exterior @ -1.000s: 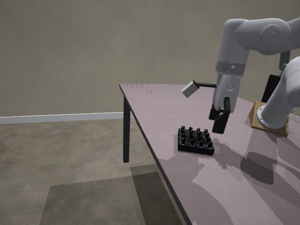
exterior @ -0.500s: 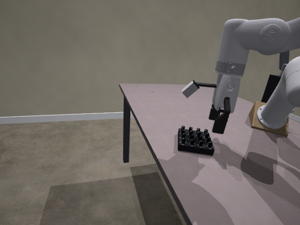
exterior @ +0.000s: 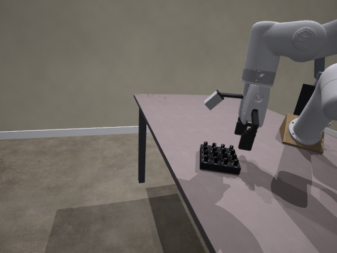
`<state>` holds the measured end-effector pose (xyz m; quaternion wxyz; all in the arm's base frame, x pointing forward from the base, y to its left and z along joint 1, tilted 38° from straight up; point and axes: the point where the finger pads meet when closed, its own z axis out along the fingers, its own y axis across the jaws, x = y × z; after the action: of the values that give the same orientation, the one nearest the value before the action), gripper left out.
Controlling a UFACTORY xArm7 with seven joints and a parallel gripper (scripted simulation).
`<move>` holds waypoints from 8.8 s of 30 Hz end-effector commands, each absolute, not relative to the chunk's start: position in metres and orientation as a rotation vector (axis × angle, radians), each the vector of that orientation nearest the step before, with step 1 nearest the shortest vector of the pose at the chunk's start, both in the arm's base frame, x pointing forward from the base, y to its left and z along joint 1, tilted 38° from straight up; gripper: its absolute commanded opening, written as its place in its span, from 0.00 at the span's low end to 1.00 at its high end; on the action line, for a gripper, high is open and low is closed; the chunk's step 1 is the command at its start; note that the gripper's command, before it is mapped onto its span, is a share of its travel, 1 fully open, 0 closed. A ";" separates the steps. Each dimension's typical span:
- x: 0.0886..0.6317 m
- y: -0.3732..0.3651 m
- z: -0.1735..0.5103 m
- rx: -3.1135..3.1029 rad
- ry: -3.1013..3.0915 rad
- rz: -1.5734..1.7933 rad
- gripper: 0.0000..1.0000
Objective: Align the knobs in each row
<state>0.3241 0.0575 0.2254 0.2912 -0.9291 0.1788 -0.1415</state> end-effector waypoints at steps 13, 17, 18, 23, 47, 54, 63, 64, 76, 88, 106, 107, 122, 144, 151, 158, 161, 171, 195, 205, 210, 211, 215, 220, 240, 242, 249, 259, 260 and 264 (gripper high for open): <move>0.325 0.057 0.226 -2.476 0.477 -0.381 1.00; 0.325 0.057 0.226 -2.476 0.477 -0.381 1.00; 0.325 0.057 0.226 -2.476 0.477 -0.381 1.00; 0.325 0.057 0.226 -2.476 0.477 -0.381 1.00; 0.325 0.057 0.226 -2.476 0.477 -0.381 1.00; 0.325 0.057 0.226 -2.469 0.504 -0.372 1.00; 0.328 0.053 0.227 -2.410 0.702 -0.307 1.00; 0.328 0.052 0.227 -2.394 0.750 -0.291 1.00; 0.333 0.045 0.228 -2.216 1.149 -0.148 1.00; 0.340 0.035 0.228 -1.903 1.614 0.037 1.00; 0.348 0.023 0.229 -1.368 2.116 0.279 1.00; 0.349 0.022 0.229 -1.333 2.141 0.292 1.00; 0.356 0.012 0.230 -0.794 2.440 0.485 1.00; 0.365 -0.003 0.230 0.033 2.659 0.725 1.00; 0.368 -0.008 0.231 0.371 2.681 0.808 1.00; 0.369 -0.010 0.231 0.471 2.680 0.831 1.00; 0.369 -0.010 0.231 0.473 2.680 0.831 1.00; 0.369 -0.010 0.231 0.473 2.680 0.831 0.19; 0.369 -0.010 0.231 0.473 2.680 0.831 0.19; 0.369 -0.010 0.230 0.473 2.680 0.831 0.19; 0.370 -0.008 0.228 0.473 2.680 0.831 0.19; 0.370 -0.008 0.228 0.473 2.680 0.831 0.19; 0.371 -0.007 0.226 0.473 2.680 0.831 0.19; 0.373 -0.005 0.222 0.473 2.680 0.831 0.19; 0.382 0.007 0.204 0.473 2.680 0.831 0.19; 0.383 0.008 0.202 0.473 2.680 0.831 0.19; 0.384 0.010 0.199 0.473 2.680 0.831 0.19; 0.385 0.012 0.197 0.473 2.680 0.831 0.19; 0.385 0.012 0.197 0.473 2.680 0.831 0.19; 0.386 0.012 0.196 0.473 2.680 0.831 0.19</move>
<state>0.3850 0.0127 0.1956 0.1461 0.1640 0.9318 0.2890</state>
